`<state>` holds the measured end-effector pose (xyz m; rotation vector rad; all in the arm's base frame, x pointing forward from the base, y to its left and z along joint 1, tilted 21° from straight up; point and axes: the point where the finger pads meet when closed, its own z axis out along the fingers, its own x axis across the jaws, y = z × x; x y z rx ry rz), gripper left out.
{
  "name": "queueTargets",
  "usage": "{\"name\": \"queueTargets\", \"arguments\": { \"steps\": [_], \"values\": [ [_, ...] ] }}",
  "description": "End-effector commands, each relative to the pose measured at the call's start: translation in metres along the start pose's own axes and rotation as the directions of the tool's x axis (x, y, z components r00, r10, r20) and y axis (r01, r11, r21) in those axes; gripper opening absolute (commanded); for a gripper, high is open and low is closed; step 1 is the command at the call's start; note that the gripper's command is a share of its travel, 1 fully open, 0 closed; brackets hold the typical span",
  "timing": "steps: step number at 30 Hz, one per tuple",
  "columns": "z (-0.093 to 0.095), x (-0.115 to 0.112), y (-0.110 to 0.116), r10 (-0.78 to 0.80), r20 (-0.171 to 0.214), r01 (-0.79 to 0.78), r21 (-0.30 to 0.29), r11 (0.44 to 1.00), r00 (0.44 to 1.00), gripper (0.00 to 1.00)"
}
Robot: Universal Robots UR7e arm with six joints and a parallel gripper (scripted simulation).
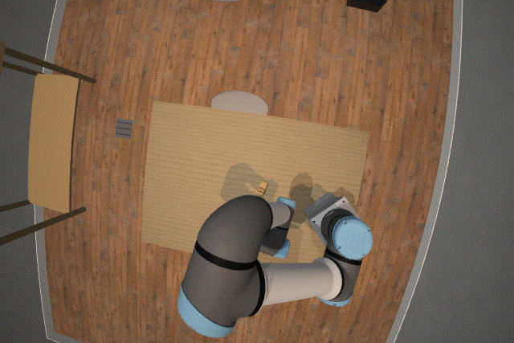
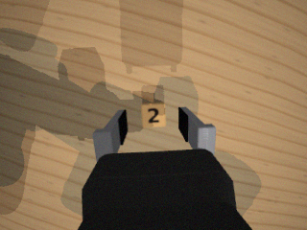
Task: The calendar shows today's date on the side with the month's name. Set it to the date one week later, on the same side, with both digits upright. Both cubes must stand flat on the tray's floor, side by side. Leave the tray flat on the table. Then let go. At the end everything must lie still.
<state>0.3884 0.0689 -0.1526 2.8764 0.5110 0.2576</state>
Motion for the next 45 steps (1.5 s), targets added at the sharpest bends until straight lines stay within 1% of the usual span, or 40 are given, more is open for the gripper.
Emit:
{"name": "queueTargets", "arguments": {
  "steps": [1,6,36,45],
  "values": [
    [-0.0024,-0.0002,0.0021,0.011,-0.008,-0.011,-0.082,0.997,1.000,1.00],
    [-0.0029,0.0009,0.0024,0.012,-0.012,-0.013,-0.097,0.995,1.000,1.00],
    [-0.0033,0.0010,0.0027,-0.002,-0.011,0.001,-0.097,0.995,1.000,1.00],
    [-0.0035,-0.0006,0.0012,-0.075,-0.004,0.075,-0.098,0.992,0.997,1.00]
  ]
}}
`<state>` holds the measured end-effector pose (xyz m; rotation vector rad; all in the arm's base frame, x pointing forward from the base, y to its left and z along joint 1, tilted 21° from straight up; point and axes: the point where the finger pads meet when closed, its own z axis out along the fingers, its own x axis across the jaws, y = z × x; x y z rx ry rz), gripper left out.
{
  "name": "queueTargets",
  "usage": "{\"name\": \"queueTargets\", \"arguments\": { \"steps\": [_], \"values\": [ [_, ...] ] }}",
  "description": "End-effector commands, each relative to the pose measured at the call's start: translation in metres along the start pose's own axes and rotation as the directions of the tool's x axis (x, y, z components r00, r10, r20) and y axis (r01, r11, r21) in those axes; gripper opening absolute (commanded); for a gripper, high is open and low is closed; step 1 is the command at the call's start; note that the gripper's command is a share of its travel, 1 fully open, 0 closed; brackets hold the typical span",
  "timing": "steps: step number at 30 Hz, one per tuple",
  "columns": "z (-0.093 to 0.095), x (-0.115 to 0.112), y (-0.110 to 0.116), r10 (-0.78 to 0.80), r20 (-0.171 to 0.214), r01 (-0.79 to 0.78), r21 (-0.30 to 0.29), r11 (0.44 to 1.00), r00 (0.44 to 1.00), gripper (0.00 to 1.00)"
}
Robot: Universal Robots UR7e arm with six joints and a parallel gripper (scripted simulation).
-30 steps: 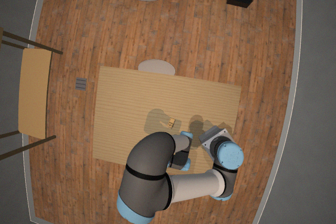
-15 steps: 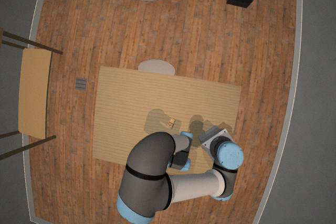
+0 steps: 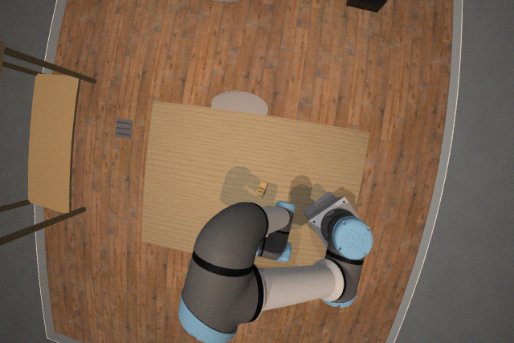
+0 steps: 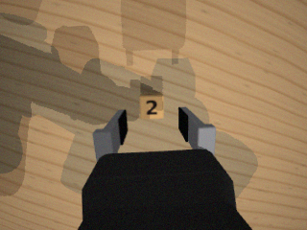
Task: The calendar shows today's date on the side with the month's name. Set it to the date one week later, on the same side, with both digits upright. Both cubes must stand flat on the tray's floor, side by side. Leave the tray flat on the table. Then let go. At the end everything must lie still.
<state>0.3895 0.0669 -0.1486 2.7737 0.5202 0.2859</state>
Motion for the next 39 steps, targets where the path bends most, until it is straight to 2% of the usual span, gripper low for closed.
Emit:
{"name": "queueTargets", "arguments": {
  "steps": [1,12,20,23,26,30,34,38,39],
  "values": [
    [-0.001,-0.002,-0.002,-0.064,0.000,0.064,0.000,0.998,0.998,1.00],
    [-0.001,-0.005,-0.004,-0.230,0.000,0.230,0.000,0.973,0.973,1.00],
    [-0.002,-0.010,-0.006,-0.415,0.000,0.415,0.000,0.910,0.910,1.00],
    [-0.002,-0.011,-0.006,-0.501,0.000,0.501,0.000,0.866,0.866,1.00],
    [-0.002,-0.011,-0.006,-0.503,0.000,0.503,0.000,0.864,0.864,1.00],
    [-0.002,-0.014,-0.007,-0.624,0.000,0.624,0.000,0.782,0.782,1.00],
    [-0.003,-0.015,-0.007,-0.683,0.000,0.683,0.000,0.730,0.730,1.00],
    [-0.003,-0.017,-0.007,-0.766,0.000,0.766,0.000,0.643,0.643,1.00],
    [-0.003,-0.017,-0.007,-0.768,0.000,0.768,0.000,0.641,0.641,1.00]
  ]
}}
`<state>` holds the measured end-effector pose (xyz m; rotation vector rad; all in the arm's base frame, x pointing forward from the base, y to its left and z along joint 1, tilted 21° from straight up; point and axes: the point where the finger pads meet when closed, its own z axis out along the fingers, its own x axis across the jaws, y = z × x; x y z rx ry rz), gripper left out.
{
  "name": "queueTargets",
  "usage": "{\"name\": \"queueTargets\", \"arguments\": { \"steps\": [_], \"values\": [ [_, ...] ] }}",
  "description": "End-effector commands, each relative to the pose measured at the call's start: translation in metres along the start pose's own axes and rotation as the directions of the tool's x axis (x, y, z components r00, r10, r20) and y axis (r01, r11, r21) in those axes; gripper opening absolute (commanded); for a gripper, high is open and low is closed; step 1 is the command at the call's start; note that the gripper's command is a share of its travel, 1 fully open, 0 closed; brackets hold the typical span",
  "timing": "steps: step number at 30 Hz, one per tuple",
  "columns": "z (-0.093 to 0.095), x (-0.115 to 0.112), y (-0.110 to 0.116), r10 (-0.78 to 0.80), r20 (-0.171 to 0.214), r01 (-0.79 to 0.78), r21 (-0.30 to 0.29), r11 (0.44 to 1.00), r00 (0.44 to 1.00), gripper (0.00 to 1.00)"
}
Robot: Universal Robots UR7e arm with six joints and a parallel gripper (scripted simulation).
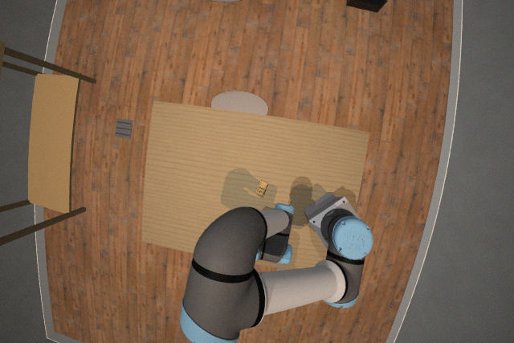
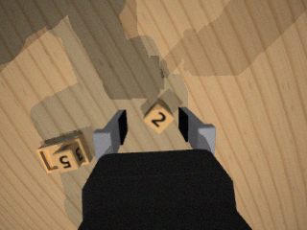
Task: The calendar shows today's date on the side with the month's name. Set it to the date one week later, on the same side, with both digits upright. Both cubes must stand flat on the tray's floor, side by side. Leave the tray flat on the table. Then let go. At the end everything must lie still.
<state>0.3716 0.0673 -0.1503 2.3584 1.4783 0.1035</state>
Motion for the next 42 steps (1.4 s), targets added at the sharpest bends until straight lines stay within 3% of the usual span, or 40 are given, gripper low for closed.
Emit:
{"name": "queueTargets", "arguments": {
  "steps": [1,11,17,20,35,37,39,42],
  "values": [
    [-0.0003,-0.0012,-0.0009,-0.168,0.000,0.168,-0.002,0.986,0.986,1.00],
    [-0.0011,-0.0038,-0.0020,-0.380,0.000,0.380,-0.001,0.925,0.925,1.00],
    [-0.0017,-0.0055,-0.0020,-0.534,0.000,0.534,-0.001,0.845,0.845,1.00],
    [-0.0018,-0.0056,-0.0020,-0.543,0.000,0.543,-0.001,0.840,0.840,1.00],
    [-0.0034,-0.0079,0.0004,-0.839,0.001,0.839,-0.001,0.543,0.543,1.00],
    [-0.0034,-0.0079,0.0004,-0.839,0.001,0.839,-0.001,0.543,0.543,1.00],
    [-0.0037,-0.0080,0.0013,-0.886,0.001,0.886,-0.001,0.463,0.463,1.00],
    [-0.0040,-0.0079,0.0021,-0.918,0.001,0.918,-0.001,0.395,0.395,1.00]
  ]
}}
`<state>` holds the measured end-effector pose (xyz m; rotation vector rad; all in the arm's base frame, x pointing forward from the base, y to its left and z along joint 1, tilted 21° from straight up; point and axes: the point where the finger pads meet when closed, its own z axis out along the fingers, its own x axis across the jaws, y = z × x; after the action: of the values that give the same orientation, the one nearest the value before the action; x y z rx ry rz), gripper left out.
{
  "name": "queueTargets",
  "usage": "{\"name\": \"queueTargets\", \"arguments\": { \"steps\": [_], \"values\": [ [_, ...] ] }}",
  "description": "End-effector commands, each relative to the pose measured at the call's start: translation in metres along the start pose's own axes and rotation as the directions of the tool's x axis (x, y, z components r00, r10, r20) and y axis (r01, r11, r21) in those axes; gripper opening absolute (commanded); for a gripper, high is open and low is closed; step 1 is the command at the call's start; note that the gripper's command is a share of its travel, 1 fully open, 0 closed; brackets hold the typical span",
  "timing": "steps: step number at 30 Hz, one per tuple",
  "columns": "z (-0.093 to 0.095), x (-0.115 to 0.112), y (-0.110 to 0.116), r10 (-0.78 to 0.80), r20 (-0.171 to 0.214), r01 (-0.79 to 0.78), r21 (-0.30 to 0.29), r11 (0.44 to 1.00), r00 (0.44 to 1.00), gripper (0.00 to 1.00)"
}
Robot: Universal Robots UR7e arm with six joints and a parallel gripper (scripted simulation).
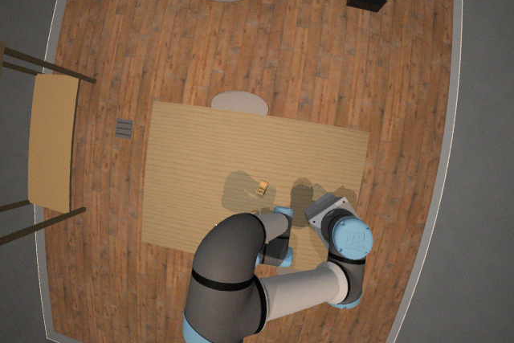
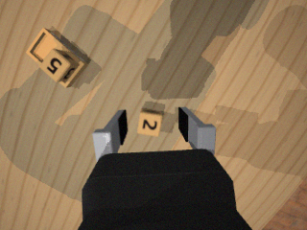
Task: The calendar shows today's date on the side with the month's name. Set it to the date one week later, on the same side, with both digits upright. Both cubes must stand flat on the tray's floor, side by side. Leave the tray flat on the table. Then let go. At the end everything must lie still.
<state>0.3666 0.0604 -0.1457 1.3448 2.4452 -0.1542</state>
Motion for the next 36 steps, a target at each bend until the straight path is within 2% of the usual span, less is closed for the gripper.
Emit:
{"name": "queueTargets", "arguments": {
  "steps": [1,9,12,15,19,24,25,27,29,35,36],
  "values": [
    [0.000,-0.001,0.002,-0.164,0.001,0.164,-0.001,0.987,0.987,1.00],
    [-0.001,-0.003,0.004,-0.368,0.002,0.369,-0.001,0.930,0.930,1.00],
    [-0.001,-0.003,0.004,-0.376,0.002,0.376,-0.001,0.927,0.927,1.00],
    [-0.002,-0.004,0.006,-0.489,0.002,0.489,-0.001,0.872,0.872,1.00],
    [-0.002,-0.004,0.008,-0.557,0.002,0.557,0.000,0.830,0.830,1.00],
    [-0.003,-0.005,0.010,-0.671,0.002,0.671,0.000,0.742,0.742,1.00],
    [-0.003,-0.005,0.010,-0.675,0.002,0.675,0.000,0.738,0.738,1.00],
    [-0.003,-0.005,0.012,-0.725,0.002,0.725,0.000,0.689,0.689,1.00],
    [-0.003,-0.005,0.012,-0.725,0.002,0.725,0.000,0.689,0.689,1.00],
    [-0.004,-0.005,0.016,-0.838,0.002,0.838,0.001,0.546,0.546,1.00],
    [-0.004,-0.005,0.016,-0.838,0.002,0.838,0.001,0.545,0.545,1.00]
  ]
}}
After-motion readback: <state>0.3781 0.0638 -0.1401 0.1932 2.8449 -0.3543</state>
